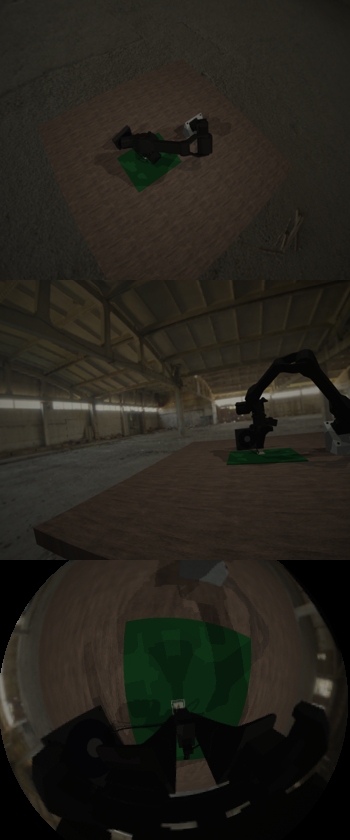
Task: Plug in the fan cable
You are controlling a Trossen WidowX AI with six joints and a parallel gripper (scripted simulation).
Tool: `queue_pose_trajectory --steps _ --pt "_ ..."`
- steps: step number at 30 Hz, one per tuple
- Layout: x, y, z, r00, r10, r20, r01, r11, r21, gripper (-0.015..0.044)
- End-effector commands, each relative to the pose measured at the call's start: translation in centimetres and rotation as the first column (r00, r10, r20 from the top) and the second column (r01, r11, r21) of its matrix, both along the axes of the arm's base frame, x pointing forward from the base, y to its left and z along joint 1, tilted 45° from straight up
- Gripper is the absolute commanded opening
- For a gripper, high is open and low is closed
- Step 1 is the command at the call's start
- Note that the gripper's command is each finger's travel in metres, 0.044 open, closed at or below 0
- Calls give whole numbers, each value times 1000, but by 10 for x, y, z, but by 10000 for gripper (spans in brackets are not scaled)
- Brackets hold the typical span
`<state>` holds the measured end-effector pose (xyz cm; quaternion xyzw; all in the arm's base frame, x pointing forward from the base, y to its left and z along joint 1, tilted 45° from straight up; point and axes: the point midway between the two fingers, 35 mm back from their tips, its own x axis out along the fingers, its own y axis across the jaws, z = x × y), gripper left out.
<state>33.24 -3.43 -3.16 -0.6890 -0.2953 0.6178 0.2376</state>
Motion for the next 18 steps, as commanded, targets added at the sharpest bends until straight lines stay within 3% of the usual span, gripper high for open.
queue_pose_trajectory --steps 1,18 --pt "-1 1 -1 1000 -3 -3 3 1000 3 0" --pt "-1 3 -3 1000 -3 -3 3 1000 4 0"
